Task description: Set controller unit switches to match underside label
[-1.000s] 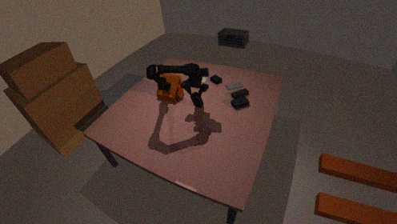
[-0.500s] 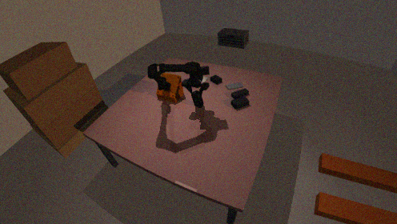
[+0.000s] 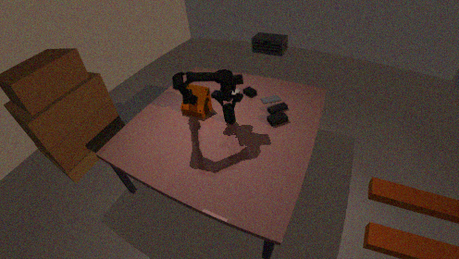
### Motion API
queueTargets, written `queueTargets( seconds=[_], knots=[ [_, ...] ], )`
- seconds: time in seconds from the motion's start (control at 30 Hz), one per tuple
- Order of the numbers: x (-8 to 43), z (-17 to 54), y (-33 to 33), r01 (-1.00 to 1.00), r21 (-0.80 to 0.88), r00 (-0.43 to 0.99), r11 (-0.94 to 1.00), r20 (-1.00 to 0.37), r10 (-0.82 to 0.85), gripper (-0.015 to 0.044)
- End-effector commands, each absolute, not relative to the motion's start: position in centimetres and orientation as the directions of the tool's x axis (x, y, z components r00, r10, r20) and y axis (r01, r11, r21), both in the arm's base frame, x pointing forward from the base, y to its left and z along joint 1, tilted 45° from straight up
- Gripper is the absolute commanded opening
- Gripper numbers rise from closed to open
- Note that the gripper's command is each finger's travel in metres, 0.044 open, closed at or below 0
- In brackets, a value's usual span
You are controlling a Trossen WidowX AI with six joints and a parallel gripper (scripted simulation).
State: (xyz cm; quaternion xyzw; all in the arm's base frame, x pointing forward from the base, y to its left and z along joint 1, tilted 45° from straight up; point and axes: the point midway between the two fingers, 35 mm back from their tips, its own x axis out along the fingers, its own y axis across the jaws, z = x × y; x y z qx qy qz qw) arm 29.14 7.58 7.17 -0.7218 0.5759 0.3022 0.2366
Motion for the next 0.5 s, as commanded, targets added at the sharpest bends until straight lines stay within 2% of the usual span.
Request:
queueTargets(
  seconds=[0.0,0.47],
  knots=[
    [29.1,6.5,7.8,-0.977,0.011,0.141,-0.212,-0.713,-0.686,0.0338],
    [28.8,5.3,9.0,-0.977,0.010,0.141,-0.212,-0.714,-0.686,0.0338]
  ],
)
